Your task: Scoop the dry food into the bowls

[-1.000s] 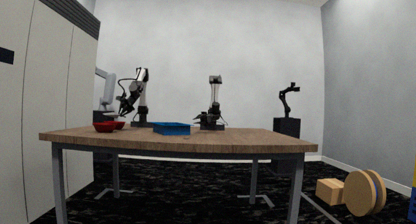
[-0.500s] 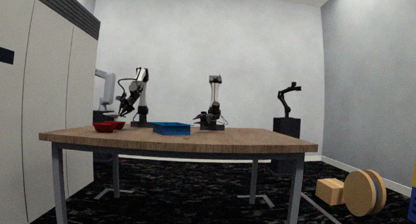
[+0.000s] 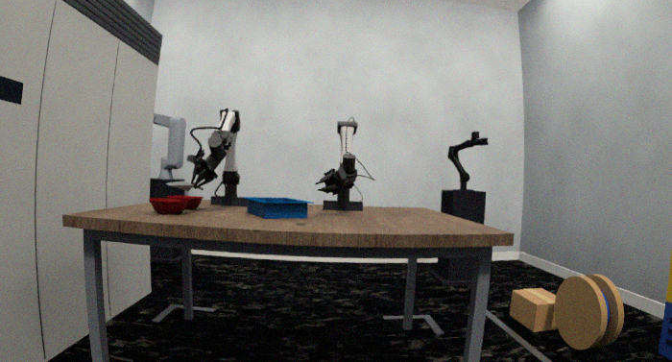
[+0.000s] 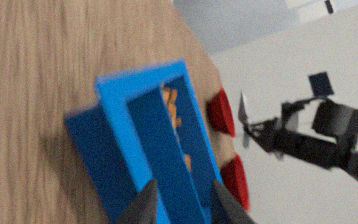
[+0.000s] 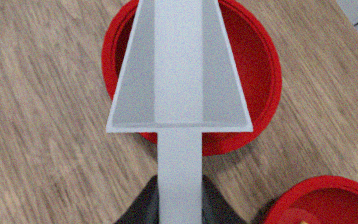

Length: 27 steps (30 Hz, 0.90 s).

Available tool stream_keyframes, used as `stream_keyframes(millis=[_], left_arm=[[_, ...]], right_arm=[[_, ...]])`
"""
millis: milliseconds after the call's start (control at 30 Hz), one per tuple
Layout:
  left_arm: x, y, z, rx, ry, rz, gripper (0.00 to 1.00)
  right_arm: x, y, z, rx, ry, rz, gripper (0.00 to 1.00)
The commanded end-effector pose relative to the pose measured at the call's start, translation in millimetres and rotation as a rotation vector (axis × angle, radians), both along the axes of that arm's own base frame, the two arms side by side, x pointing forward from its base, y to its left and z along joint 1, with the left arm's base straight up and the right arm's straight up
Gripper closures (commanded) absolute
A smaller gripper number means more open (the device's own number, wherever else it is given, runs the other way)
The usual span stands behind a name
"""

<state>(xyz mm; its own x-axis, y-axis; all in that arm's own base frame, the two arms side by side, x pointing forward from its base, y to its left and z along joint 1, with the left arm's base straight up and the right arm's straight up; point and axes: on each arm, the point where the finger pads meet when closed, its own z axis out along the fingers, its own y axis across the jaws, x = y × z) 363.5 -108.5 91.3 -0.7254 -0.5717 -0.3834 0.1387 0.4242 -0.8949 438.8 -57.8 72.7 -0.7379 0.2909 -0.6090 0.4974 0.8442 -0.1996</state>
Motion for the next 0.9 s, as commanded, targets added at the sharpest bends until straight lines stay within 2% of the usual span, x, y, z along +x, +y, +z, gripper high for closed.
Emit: stream_keyframes(millis=[0, 100, 167, 533, 667, 767, 867], left_arm=[[26.2, 9.8, 24.7, 0.142, -0.100, 0.056, 0.73], [37.9, 15.8, 43.6, 0.207, -0.162, 0.091, 0.73], [37.9, 15.8, 43.6, 0.207, -0.162, 0.091, 0.73], [64.9, 41.0, 120.8, 0.441, -0.362, 0.225, 0.73], [67.8, 50.1, 149.5, 0.526, -0.421, 0.273, 0.73], [69.1, 53.2, 153.4, 0.548, -0.426, 0.285, 0.73], [67.3, 58.5, 176.6, 0.604, -0.470, 0.318, 0.73]], right_arm=[[8.4, -1.2, 24.4, -0.014, -0.070, 0.002, 1.00], [8.4, -1.2, 24.4, -0.014, -0.070, 0.002, 1.00], [8.4, -1.2, 24.4, -0.014, -0.070, 0.002, 1.00], [8.9, -1.2, 24.7, -0.014, -0.073, 0.003, 1.00], [8.9, -1.2, 24.7, -0.014, -0.073, 0.003, 1.00], [9.3, -1.1, 25.0, -0.014, -0.075, 0.003, 1.00], [9.3, -1.1, 25.0, -0.014, -0.075, 0.003, 1.00]])
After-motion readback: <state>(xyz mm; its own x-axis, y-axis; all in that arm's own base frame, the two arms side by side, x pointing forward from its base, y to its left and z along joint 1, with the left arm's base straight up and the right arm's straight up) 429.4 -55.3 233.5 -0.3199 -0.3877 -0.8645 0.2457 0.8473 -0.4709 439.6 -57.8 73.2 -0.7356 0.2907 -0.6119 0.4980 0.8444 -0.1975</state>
